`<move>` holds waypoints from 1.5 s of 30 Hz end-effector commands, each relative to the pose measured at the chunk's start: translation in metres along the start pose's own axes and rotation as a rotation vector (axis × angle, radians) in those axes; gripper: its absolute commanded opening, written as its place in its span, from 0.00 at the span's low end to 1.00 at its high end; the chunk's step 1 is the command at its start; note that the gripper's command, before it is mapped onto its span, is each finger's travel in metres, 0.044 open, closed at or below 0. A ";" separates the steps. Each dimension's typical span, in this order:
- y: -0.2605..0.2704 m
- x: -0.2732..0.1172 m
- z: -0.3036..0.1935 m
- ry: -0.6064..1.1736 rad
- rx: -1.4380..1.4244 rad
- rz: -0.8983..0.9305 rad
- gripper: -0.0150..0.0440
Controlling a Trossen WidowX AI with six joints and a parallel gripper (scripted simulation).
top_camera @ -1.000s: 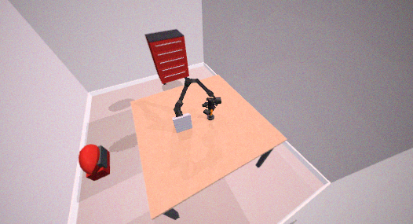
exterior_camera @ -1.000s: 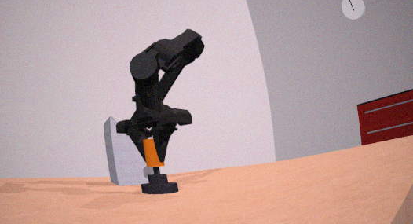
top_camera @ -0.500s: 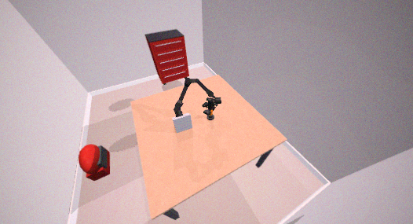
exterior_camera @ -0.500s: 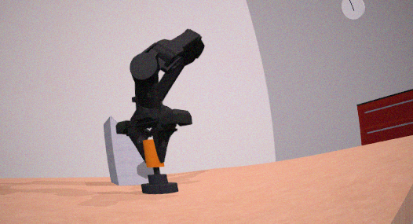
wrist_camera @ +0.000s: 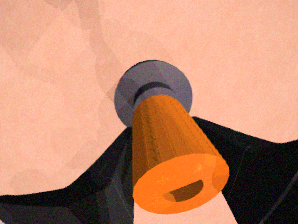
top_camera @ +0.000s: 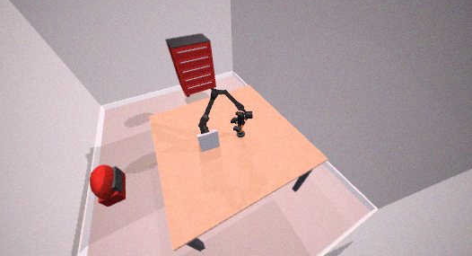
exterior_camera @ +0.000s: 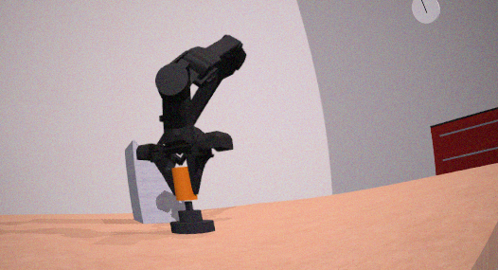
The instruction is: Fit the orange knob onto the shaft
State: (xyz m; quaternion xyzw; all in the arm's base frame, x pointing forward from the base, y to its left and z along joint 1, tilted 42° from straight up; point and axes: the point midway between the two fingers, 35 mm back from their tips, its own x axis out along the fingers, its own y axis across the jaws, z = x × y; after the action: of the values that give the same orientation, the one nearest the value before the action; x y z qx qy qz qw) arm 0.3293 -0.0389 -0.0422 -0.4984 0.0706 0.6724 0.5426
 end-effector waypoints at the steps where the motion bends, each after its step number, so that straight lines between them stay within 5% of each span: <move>1: -0.003 -0.002 -0.001 0.006 -0.032 -0.001 0.25; 45: -0.002 0.003 -0.002 0.006 -0.032 -0.001 0.25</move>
State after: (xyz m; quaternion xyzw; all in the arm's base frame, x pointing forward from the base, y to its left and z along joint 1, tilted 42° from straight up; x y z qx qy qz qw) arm 0.3323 -0.0369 -0.0437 -0.5097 0.0597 0.6729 0.5327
